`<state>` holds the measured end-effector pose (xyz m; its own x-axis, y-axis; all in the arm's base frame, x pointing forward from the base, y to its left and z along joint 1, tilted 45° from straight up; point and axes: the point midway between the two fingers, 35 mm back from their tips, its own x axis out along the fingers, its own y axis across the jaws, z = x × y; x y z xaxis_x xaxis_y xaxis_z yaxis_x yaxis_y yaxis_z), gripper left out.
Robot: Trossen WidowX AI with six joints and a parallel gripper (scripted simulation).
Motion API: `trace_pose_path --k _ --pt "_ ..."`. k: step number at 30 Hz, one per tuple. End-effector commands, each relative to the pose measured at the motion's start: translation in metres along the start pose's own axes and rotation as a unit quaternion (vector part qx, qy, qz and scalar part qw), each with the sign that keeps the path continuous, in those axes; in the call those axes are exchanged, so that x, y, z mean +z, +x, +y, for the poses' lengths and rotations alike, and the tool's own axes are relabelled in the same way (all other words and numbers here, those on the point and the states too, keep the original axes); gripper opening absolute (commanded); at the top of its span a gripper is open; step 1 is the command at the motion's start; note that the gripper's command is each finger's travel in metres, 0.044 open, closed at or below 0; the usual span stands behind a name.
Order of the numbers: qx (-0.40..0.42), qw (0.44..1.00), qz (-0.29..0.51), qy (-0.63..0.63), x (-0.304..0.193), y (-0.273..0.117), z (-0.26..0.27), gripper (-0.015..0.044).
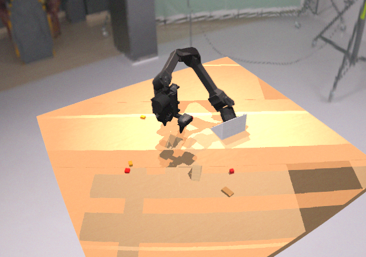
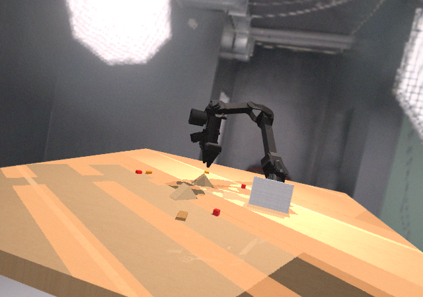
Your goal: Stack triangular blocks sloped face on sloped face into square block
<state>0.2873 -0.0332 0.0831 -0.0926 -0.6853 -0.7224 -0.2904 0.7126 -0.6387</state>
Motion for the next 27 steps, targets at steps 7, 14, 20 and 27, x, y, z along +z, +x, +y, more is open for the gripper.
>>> trace_pose_path --k 7,14,20,27 --pt "-0.002 1.000 0.001 -0.003 0.001 0.017 -0.001 0.0440" --pt "-0.002 1.000 0.001 -0.003 0.001 0.029 -0.001 0.0440" --pt "-0.003 1.000 0.001 -0.002 0.001 0.039 -0.002 0.0440" --pt "-0.003 1.000 0.001 -0.002 0.001 0.050 -0.002 0.0440"
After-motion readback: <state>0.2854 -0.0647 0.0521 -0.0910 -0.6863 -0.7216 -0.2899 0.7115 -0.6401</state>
